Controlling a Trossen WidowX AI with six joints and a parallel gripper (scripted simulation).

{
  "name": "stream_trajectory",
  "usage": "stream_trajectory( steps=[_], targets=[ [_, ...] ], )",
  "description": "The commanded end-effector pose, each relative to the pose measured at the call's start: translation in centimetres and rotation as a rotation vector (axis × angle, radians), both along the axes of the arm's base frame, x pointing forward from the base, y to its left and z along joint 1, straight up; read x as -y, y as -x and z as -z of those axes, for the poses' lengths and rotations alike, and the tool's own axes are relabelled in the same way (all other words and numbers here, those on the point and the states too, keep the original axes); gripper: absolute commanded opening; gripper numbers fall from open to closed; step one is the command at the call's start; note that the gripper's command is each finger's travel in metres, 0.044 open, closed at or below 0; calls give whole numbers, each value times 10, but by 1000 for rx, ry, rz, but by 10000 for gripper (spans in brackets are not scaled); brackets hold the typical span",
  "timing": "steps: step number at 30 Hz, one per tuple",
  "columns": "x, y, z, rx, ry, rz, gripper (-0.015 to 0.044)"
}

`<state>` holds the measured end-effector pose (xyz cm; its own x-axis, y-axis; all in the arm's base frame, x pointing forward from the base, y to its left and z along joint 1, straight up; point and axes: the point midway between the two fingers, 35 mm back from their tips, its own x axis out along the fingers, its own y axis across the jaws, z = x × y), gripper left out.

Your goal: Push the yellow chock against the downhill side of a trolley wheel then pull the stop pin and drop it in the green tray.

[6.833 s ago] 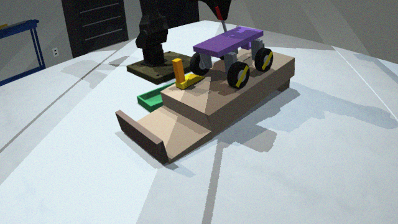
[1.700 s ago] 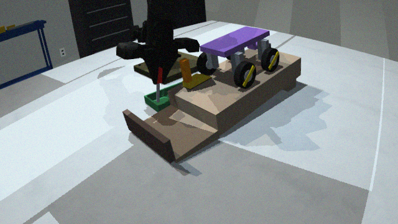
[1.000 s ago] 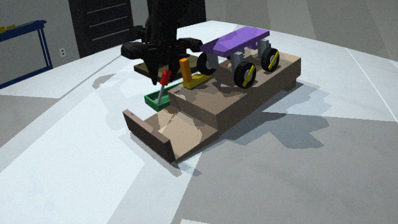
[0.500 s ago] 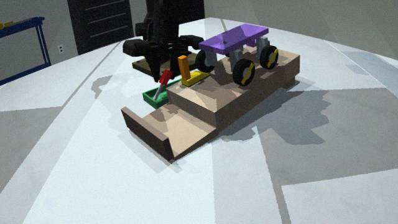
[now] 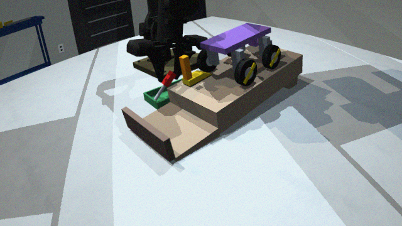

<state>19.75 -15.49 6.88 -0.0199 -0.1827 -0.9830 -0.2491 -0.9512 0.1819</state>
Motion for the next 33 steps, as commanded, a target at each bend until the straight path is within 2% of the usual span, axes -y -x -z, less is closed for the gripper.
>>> stream_trajectory(
  steps=[1, 33],
  targets=[
    [-2, 1, 3, -5, 0, 6, 190],
    [-14, -4, 10, -4, -1, 6, 190]
  ],
)
